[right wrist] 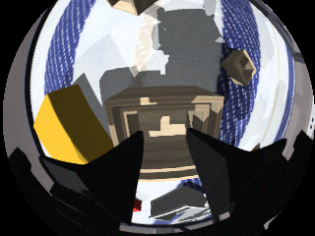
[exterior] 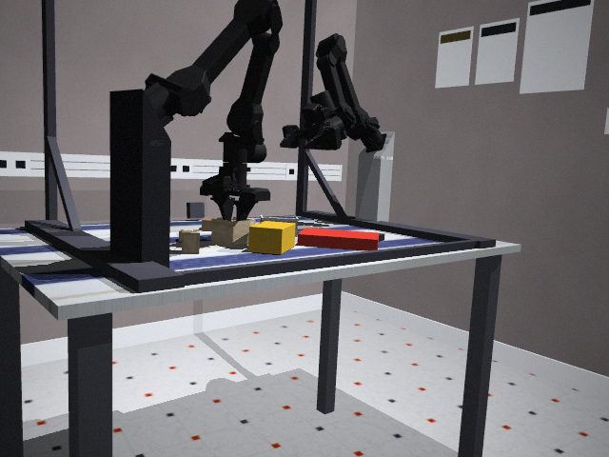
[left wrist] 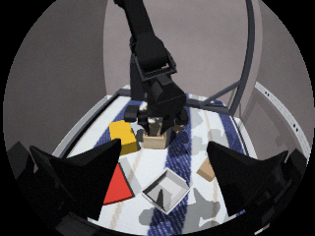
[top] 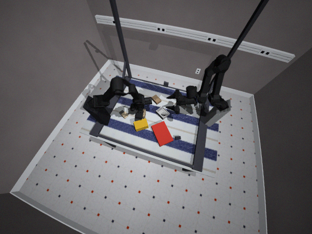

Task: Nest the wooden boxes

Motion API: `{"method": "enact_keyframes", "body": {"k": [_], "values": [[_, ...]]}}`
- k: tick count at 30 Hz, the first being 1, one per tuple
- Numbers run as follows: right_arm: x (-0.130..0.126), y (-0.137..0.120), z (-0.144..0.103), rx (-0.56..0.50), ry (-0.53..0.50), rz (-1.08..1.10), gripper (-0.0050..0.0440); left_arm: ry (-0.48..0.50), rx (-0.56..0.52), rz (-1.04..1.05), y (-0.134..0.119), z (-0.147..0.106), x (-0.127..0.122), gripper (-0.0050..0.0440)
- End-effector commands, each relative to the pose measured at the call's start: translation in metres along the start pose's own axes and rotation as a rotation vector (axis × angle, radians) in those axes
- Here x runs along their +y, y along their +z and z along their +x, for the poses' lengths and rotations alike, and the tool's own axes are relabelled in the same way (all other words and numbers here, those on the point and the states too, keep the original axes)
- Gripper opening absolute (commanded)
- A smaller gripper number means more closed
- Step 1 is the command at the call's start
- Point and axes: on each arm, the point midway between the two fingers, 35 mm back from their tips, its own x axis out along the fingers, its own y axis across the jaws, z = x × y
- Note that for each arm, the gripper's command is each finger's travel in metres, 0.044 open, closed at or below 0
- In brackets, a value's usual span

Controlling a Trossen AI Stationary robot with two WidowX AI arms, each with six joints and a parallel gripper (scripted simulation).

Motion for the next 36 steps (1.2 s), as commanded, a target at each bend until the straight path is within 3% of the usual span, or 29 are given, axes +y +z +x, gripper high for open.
{"method": "enact_keyframes", "body": {"k": [1,26,36], "values": [[-0.0001,-0.0050,-0.0037,0.016,-0.004,0.005,0.0166,-0.007,-0.026,0.002,0.0084,0.0010,-0.0017,0.0400],[-0.0001,-0.0050,-0.0037,0.016,-0.004,0.005,0.0012,-0.007,-0.026,0.002,0.0084,0.0010,-0.0017,0.0400],[-0.0003,-0.0077,-0.0072,0.025,-0.007,0.048,0.0000,-0.007,-0.026,0.002,0.0084,0.0010,-0.0017,0.0400]]}}
